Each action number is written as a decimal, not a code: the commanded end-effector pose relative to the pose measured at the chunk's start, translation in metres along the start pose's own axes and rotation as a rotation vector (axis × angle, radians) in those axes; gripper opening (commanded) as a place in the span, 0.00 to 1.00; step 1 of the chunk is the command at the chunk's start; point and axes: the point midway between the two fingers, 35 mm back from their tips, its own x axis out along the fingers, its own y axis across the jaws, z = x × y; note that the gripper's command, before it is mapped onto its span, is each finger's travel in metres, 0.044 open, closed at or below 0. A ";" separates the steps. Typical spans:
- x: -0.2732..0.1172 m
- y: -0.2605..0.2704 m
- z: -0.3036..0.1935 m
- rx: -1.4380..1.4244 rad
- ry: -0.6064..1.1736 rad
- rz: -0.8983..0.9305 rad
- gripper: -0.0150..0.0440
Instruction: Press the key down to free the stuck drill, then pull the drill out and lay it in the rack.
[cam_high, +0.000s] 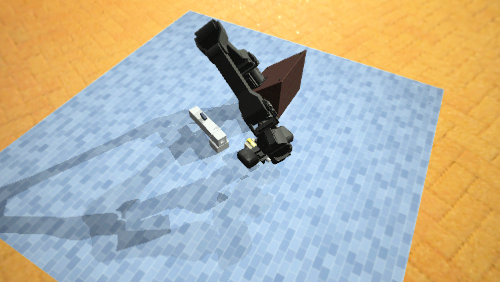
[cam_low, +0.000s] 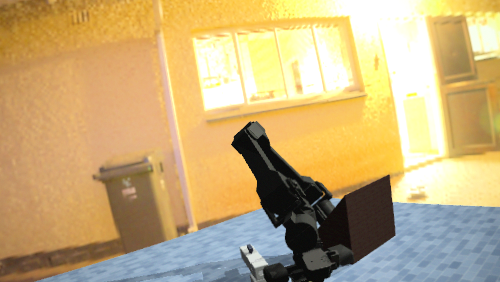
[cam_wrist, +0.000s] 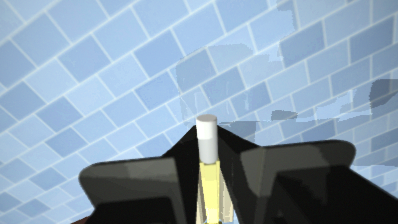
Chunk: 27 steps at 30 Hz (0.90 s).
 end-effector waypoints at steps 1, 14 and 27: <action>0.000 0.000 0.000 0.001 0.000 -0.001 0.48; -0.003 0.000 0.000 0.000 0.001 -0.001 1.00; -0.061 0.001 0.000 -0.006 0.007 0.002 1.00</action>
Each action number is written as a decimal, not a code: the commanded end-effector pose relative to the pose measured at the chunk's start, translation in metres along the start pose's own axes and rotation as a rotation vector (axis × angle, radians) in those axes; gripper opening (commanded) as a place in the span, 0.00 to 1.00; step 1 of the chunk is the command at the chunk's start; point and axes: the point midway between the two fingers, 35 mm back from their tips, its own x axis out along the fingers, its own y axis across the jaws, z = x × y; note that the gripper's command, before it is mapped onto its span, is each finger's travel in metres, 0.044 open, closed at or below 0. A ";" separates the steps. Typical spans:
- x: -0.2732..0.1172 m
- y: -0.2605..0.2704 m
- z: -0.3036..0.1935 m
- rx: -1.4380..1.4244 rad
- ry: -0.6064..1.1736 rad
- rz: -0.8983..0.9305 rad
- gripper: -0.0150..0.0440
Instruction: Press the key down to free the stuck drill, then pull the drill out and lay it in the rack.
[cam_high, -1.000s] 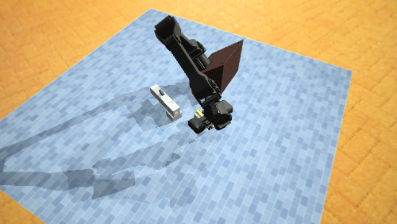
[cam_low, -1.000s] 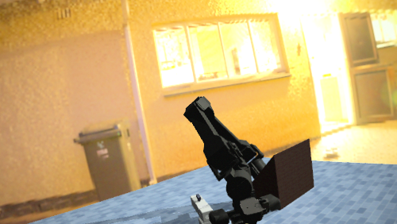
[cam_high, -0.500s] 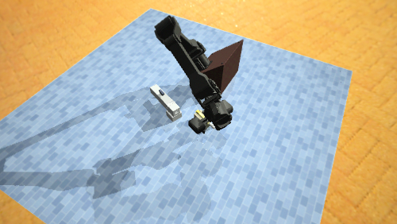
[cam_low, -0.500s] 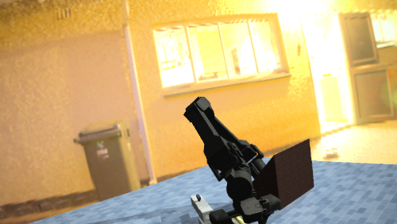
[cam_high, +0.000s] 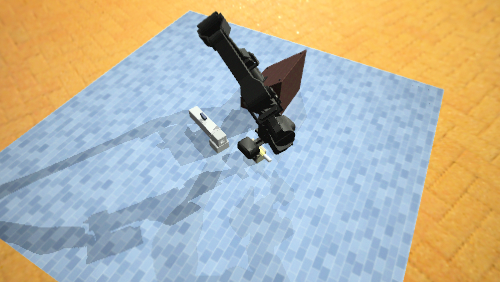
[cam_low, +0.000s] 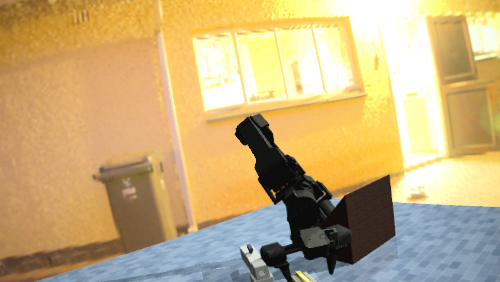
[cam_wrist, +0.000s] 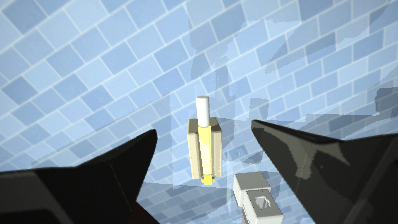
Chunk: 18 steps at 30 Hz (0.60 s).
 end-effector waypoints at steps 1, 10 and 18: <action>-0.018 -0.001 0.001 0.008 -0.007 0.002 1.00; -0.049 -0.023 0.003 -0.029 -0.098 -0.059 1.00; -0.137 -0.093 -0.019 -0.095 -0.341 -0.300 1.00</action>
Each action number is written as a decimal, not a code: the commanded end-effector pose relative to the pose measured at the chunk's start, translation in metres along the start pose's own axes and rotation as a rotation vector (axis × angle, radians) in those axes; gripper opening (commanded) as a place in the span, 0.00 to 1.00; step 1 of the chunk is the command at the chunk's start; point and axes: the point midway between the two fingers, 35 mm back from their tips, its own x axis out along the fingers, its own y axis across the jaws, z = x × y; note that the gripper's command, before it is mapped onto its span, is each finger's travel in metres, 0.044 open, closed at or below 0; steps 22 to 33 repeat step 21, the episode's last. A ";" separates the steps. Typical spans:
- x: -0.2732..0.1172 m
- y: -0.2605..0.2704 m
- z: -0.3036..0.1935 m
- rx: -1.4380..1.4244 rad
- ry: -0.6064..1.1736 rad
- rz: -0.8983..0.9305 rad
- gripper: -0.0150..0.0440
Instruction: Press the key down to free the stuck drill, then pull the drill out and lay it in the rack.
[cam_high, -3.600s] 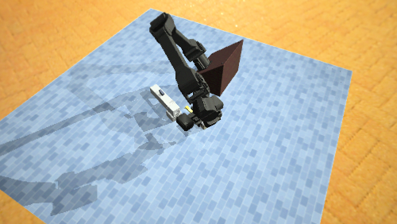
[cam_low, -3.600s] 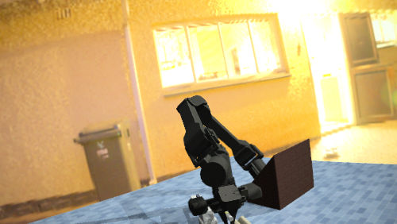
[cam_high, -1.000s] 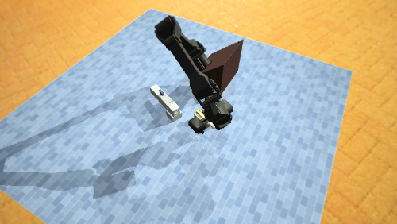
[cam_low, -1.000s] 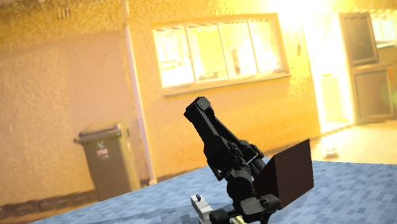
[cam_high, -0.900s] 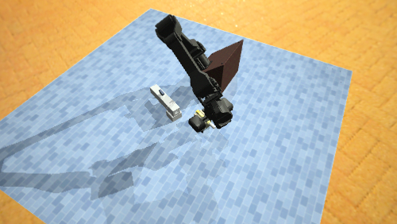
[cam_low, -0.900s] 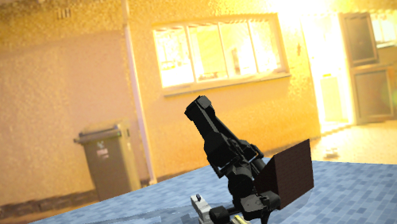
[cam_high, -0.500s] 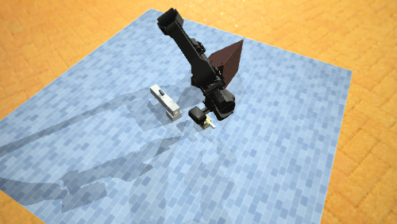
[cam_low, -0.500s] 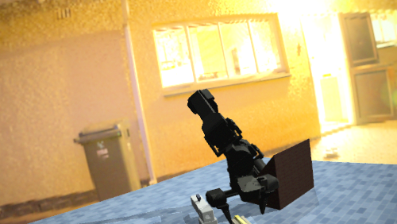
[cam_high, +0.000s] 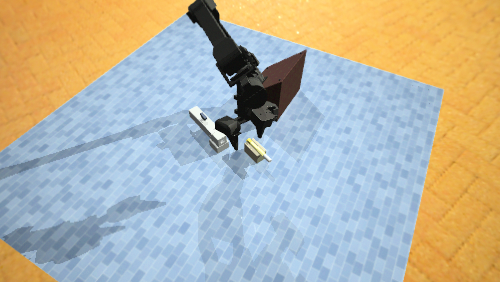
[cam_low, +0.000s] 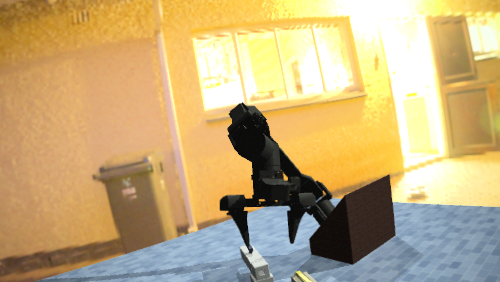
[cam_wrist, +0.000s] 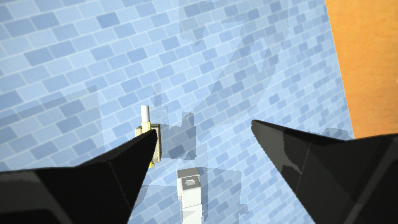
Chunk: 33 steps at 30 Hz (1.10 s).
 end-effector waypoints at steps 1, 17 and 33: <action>-0.039 -0.040 -0.011 -0.029 -0.093 -0.130 1.00; -0.215 -0.147 -0.136 -0.054 -0.238 -0.716 1.00; -0.256 -0.156 -0.188 -0.031 -0.205 -0.855 1.00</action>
